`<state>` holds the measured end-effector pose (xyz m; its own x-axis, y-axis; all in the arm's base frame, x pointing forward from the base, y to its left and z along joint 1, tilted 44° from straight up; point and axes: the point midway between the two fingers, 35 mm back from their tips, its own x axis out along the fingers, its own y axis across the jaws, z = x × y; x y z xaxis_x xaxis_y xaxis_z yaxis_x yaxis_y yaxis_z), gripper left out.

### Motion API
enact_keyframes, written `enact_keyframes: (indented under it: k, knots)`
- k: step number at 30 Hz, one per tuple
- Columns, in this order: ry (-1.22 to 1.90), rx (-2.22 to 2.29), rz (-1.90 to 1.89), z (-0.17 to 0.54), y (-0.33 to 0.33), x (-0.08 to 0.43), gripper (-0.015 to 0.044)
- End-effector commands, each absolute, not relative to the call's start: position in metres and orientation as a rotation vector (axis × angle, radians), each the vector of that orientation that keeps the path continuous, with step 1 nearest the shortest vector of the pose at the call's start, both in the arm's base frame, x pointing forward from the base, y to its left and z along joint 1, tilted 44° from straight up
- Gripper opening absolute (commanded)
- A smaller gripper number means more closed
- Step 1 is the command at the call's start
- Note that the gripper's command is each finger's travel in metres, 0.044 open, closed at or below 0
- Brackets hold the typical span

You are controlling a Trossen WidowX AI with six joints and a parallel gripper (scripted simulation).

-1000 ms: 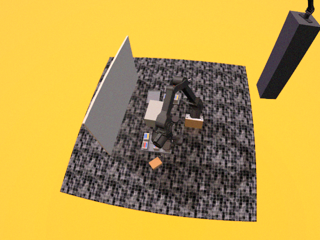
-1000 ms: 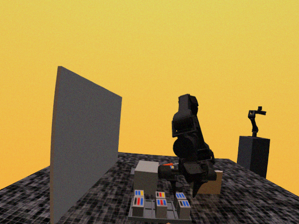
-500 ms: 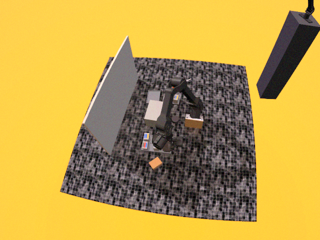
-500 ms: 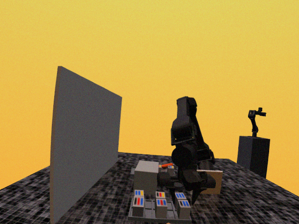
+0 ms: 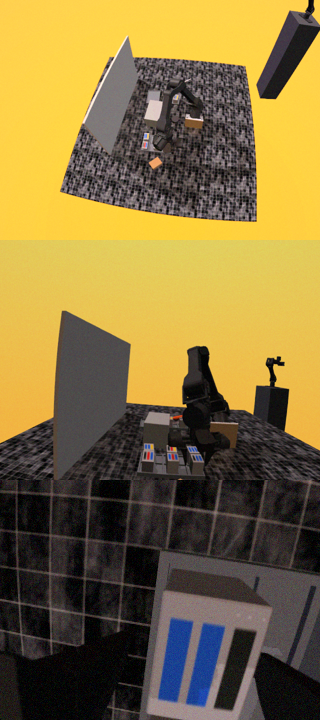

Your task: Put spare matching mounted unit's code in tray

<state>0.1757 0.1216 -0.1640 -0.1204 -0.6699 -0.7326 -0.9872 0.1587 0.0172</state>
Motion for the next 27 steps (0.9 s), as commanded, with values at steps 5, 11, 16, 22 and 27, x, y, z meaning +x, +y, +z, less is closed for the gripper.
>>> enact_keyframes:
  k: [5,11,16,22,27]
  knots:
    - [1.861,-1.573,0.704,-0.1658,0.1189,0.1745,0.0274]
    - [1.861,-1.573,0.704,-0.1658,0.1189,0.1745,0.0155]
    - [1.861,-1.573,0.704,-0.1658,0.1189,0.1745,0.0122]
    - [1.861,-1.573,0.704,-0.1658,0.1189,0.1745,0.0]
    - [1.861,-1.573,0.704,-0.1658,0.1189,0.1745,0.0]
